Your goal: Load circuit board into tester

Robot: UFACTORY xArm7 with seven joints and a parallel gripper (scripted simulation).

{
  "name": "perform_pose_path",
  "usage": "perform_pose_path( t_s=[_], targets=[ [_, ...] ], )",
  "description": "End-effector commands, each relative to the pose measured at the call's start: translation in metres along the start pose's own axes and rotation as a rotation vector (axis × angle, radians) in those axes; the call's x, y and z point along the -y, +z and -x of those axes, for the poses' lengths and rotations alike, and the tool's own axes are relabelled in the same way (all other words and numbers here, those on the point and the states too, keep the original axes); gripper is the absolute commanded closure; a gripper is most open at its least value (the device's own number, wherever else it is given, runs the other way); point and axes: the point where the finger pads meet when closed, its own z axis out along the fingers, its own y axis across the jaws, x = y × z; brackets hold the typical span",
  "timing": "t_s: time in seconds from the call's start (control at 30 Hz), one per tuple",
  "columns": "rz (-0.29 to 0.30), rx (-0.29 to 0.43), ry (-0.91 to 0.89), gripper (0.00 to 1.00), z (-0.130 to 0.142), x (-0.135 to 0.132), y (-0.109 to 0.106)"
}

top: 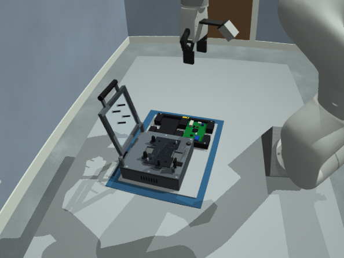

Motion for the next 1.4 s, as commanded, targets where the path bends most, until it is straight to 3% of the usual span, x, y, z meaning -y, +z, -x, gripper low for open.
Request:
perform_pose_path(
  t_s=[0.0,0.33,0.83,1.03,1.2,1.27,1.37],
  targets=[
    [0.001,0.008,-0.147,0.00,0.000,0.001,-0.002],
    [0.000,0.008,-0.248,0.00,0.000,0.001,-0.002],
    [0.000,0.008,-0.253,0.00,-0.001,0.001,0.006],
    [0.000,0.008,-0.253,0.00,-0.007,0.002,0.034],
    [0.000,0.008,-0.253,0.00,-0.016,0.003,0.076],
    [0.000,0.008,-0.253,0.00,-0.016,0.003,0.076],
    [0.000,0.008,-0.253,0.00,-0.023,0.004,0.110]
  ],
)
